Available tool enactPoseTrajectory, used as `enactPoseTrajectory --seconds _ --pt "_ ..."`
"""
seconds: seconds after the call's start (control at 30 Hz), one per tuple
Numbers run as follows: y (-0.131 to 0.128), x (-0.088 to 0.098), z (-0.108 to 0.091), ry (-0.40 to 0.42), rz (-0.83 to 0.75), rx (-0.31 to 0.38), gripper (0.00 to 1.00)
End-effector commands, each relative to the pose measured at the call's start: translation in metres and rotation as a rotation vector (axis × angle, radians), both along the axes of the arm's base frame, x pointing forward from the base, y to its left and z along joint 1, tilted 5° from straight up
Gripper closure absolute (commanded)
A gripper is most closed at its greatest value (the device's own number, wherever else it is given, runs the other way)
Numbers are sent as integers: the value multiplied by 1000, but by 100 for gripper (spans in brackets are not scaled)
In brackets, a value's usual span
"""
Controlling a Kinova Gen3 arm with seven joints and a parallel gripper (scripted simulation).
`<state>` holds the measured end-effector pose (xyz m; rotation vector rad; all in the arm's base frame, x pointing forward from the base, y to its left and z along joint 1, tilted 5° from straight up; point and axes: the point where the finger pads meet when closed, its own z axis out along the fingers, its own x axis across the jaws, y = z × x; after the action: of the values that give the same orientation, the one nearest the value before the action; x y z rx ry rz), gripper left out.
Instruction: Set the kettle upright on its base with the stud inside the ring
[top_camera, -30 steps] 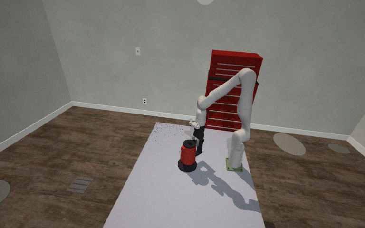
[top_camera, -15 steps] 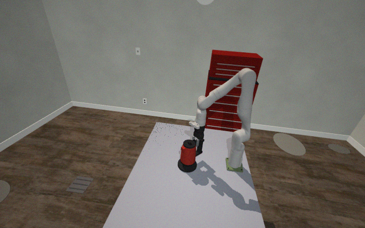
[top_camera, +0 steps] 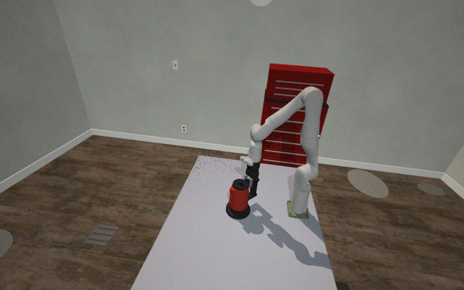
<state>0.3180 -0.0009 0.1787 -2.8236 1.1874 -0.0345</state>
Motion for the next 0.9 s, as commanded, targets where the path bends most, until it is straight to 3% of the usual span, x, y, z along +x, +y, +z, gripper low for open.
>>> enactPoseTrajectory --seconds 0.0,0.87 --pt "3 0 -4 4 6 5 100" --pt "3 0 -8 4 6 5 100"
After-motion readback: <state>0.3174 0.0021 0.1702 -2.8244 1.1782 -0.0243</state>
